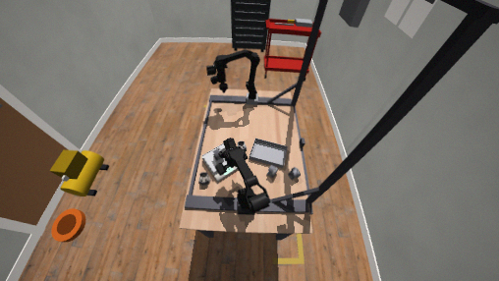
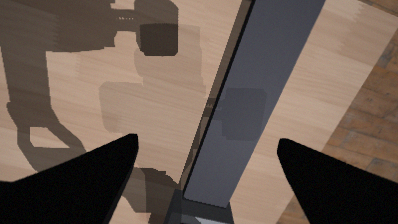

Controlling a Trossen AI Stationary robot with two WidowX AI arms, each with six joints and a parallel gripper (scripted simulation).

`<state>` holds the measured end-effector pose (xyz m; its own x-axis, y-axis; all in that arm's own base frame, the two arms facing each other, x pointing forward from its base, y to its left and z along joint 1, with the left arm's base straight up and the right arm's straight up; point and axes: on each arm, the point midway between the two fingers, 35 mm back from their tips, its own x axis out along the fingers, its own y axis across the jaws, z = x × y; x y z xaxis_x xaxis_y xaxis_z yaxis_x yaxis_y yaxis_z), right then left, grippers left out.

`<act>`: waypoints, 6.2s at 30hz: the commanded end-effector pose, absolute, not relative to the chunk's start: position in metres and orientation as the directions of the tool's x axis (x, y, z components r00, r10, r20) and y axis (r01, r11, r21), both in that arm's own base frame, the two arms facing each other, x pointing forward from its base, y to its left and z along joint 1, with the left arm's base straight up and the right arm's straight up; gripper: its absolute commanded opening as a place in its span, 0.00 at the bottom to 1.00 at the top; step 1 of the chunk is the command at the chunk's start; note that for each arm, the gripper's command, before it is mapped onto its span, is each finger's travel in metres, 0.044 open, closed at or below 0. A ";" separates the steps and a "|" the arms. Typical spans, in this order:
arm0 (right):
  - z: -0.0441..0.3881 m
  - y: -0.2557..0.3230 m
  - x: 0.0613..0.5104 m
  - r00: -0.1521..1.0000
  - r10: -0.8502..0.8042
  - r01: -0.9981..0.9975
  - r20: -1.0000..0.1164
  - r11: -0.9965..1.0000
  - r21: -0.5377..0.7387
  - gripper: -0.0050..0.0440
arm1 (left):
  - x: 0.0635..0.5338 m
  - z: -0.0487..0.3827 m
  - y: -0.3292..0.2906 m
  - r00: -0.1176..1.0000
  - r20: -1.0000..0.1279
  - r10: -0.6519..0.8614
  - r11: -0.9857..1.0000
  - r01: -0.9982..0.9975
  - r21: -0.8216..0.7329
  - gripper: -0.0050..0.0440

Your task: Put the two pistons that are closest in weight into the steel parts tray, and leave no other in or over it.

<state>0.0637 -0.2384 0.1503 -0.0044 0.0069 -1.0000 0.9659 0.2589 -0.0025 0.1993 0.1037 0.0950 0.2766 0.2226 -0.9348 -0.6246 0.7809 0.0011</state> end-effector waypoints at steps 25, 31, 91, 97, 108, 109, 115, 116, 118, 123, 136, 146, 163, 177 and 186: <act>0.159 -0.243 0.065 0.006 -0.023 0.966 -1.000 0.258 0.000 0.92 | 0.247 0.147 0.161 0.020 -1.000 0.006 0.839 -0.545 -0.005 0.87; 0.159 -0.243 0.065 0.006 -0.023 0.966 -1.000 0.258 0.000 0.92 | 0.264 0.147 0.171 0.020 -1.000 0.007 0.842 -0.540 -0.005 0.87; 0.159 -0.243 0.065 0.006 -0.023 0.966 -1.000 0.258 0.000 0.92 | 0.286 0.150 0.184 -0.018 -0.977 0.211 0.783 0.601 0.158 0.87; 0.159 -0.243 0.065 0.006 -0.023 0.966 -1.000 0.258 0.000 0.92 | 0.286 0.150 0.184 -0.006 -0.972 0.235 0.676 0.719 0.159 0.87; 0.159 -0.243 0.065 0.006 -0.023 0.966 -1.000 0.258 0.000 0.92 | 0.285 0.147 0.185 0.015 -0.966 0.257 0.541 0.826 0.156 0.87; 0.159 -0.243 0.065 0.006 -0.023 0.966 -1.000 0.258 0.000 0.92 | 0.286 0.145 0.185 0.015 -0.966 0.256 0.542 0.826 0.156 0.87; 0.159 -0.243 0.065 0.006 -0.023 0.966 -1.000 0.258 0.000 0.92 | 0.285 0.135 0.186 0.015 -0.966 0.257 0.543 0.825 0.157 0.87; 0.159 -0.243 0.065 0.006 -0.023 0.966 -1.000 0.258 0.000 0.92 | 0.285 0.135 0.186 0.015 -0.966 0.257 0.543 0.825 0.157 0.87; 0.159 -0.243 0.065 0.006 -0.023 0.966 -1.000 0.258 0.000 0.92 | 0.285 0.132 0.187 0.012 -0.967 0.255 0.545 0.824 0.154 0.87; 0.159 -0.243 0.065 0.006 -0.023 0.966 -1.000 0.258 0.000 0.92 | 0.285 0.117 0.190 -0.007 -0.970 0.245 0.547 0.827 0.132 0.87; 0.159 -0.243 0.065 0.006 -0.023 0.966 -1.000 0.258 0.000 0.92 | 0.285 0.099 0.194 -0.006 -0.970 0.243 0.547 0.826 0.132 0.87; 0.159 -0.243 0.065 0.006 -0.023 0.966 -1.000 0.258 0.000 0.92 | 0.285 0.083 0.198 -0.006 -0.970 0.243 0.547 0.827 0.132 0.87; 0.159 -0.243 0.065 0.006 -0.023 0.966 -1.000 0.258 0.000 0.92 | 0.289 0.074 0.203 0.013 -0.967 0.256 0.547 0.823 0.156 0.43; 0.159 -0.243 0.065 0.006 -0.023 0.966 -1.000 0.258 0.000 0.92 | 0.289 0.074 0.203 0.013 -0.967 0.256 0.547 0.823 0.156 0.43; 0.159 -0.243 0.065 0.006 -0.023 0.966 -1.000 0.258 0.000 0.92 | 0.289 0.074 0.203 0.013 -0.967 0.256 0.547 0.823 0.156 0.43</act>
